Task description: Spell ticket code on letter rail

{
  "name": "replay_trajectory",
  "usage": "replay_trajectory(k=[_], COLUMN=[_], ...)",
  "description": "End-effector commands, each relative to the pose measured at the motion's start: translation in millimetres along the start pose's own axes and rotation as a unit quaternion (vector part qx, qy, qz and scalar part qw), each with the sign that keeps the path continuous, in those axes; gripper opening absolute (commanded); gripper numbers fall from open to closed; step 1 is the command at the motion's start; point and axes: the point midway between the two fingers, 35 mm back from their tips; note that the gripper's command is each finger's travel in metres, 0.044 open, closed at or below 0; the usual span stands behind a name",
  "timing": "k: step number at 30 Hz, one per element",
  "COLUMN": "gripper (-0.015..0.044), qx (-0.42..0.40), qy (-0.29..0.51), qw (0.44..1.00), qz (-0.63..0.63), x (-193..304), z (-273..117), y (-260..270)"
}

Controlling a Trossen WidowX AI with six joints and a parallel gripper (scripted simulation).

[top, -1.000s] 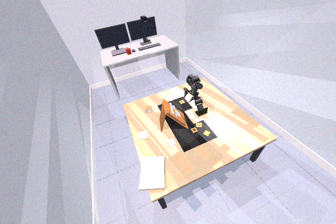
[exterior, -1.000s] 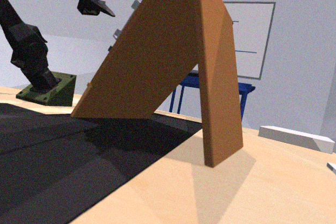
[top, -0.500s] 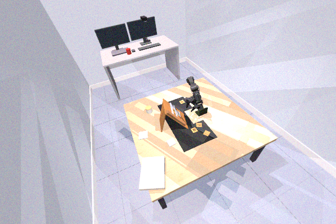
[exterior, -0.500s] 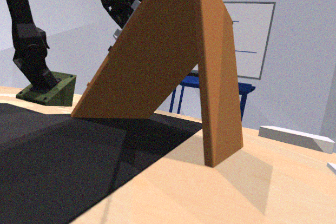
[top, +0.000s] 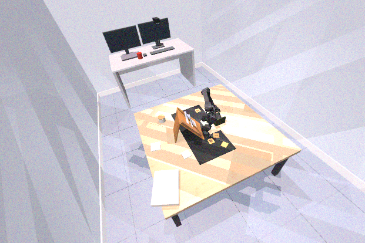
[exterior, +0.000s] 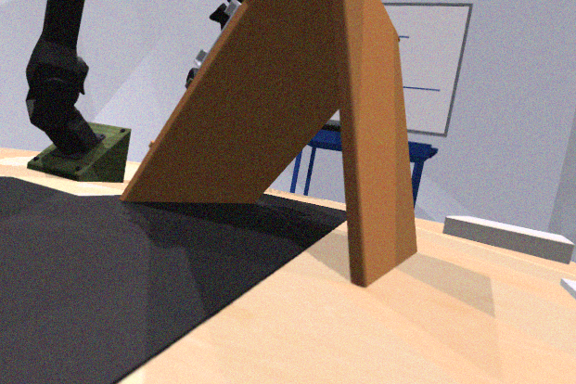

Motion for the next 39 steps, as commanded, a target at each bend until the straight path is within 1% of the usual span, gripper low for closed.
replay_trajectory(k=[1, 4, 19, 22, 26, 39], gripper=[0.034, 0.034, 0.034, 0.034, 0.034, 0.034], qx=[0.097, 0.12, 0.121, 0.121, 0.121, 0.121], qy=[0.028, 0.026, 0.026, 0.026, 0.025, 0.025], qw=[0.944, 0.917, 0.916, 0.916, 0.916, 0.916], qz=[0.314, 0.38, 0.381, 0.381, 0.382, 0.382], x=[36.6, 44.5, 47.5, 48.6, 51.7, 53.4], z=[58.9, 72.0, 73.0, 80.8, 103.7, 112.3], y=[10.9, 11.3, 16.5, 15.3, 10.4, 9.7])
Point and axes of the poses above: the point midway between the two fingers, 35 mm back from their tips, its own z axis out along the fingers, its own y axis across the jaws, x = y × z, and after that the axes turned 3 degrees about z, right-handed
